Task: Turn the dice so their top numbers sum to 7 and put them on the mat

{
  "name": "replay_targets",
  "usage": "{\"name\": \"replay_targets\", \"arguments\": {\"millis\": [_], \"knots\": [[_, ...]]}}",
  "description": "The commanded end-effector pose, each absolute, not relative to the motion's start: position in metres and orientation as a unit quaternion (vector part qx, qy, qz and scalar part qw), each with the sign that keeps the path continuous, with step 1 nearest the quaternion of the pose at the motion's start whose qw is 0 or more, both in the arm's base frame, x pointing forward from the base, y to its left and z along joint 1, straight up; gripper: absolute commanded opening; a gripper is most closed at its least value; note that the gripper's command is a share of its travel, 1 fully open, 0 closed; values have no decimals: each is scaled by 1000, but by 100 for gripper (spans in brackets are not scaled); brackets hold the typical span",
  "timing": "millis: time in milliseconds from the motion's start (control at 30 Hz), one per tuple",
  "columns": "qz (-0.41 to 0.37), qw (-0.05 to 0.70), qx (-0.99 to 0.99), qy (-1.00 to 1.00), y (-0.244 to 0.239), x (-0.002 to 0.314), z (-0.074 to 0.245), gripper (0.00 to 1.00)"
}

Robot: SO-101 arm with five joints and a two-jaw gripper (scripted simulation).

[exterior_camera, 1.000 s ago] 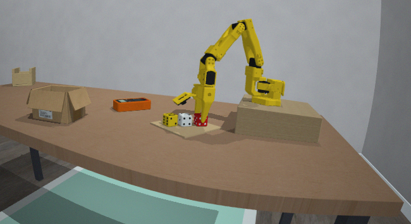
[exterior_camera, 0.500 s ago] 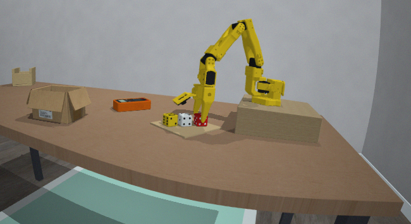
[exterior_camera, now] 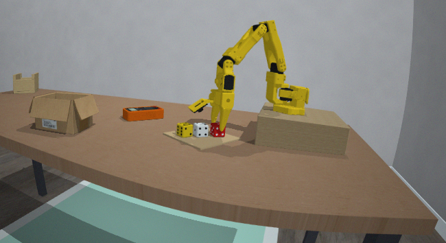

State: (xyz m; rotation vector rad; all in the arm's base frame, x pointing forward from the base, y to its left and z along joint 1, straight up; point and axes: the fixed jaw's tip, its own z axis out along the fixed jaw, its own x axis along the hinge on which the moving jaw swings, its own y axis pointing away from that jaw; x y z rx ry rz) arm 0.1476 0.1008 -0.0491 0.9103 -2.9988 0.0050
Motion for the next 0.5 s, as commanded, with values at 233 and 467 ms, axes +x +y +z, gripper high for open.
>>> {"name": "replay_targets", "arguments": {"millis": [233,467], "knots": [[0,0,291,-957,104,149,-17,36],[0,0,291,-957,103,147,0,36]]}}
